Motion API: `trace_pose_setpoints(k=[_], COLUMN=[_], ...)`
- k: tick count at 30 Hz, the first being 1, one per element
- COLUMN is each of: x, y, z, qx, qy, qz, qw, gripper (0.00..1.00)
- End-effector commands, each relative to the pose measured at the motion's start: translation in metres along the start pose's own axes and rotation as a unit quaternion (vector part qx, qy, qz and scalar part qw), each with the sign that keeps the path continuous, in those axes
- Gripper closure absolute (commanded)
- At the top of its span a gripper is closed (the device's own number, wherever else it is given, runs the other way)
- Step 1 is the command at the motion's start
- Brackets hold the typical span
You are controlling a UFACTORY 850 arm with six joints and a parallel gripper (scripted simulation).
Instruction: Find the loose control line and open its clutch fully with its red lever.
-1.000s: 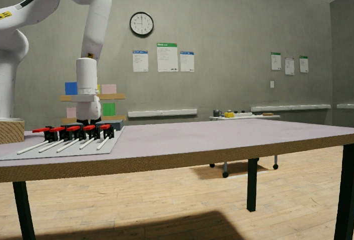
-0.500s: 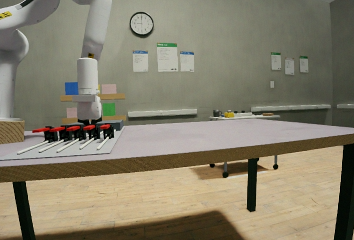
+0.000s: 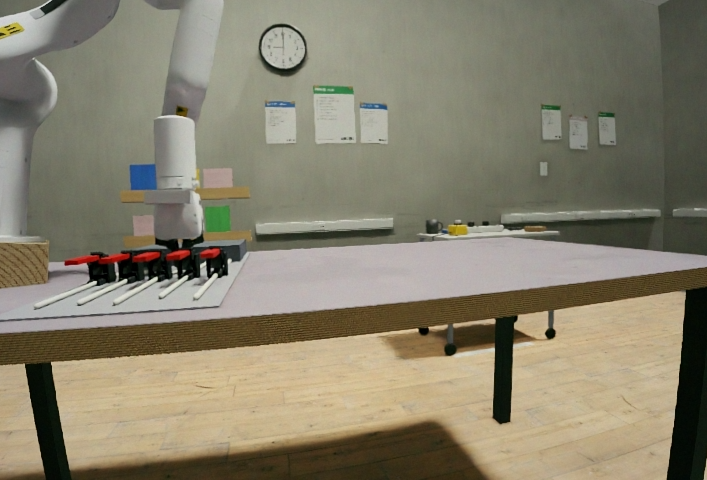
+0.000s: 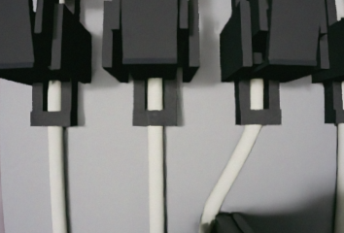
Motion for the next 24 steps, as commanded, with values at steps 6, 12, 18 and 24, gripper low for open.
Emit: trace_pose_setpoints(k=[6,12,18,24], x=[0.001,0.005,0.011,0.020], y=[0.000,0.000,0.000,0.000], z=[0.000,0.000,0.000,0.000], qx=[0.000,0.000,0.000,0.000], qy=[-0.001,-0.001,-0.001,-0.001], qz=[0.000,0.000,0.000,0.000], qw=[1.000,1.000,1.000,1.000], gripper=[1.00,1.00,1.00,1.00])
Point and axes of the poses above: the point where the finger pads meet when closed, its own z axis out along the fingers, its own x axis across the jaws, y = z × x, the point moved 5 cm from there along -z, back along the fingers, and after that the axes turned 1 degree about -z, right-handed, at the moved point
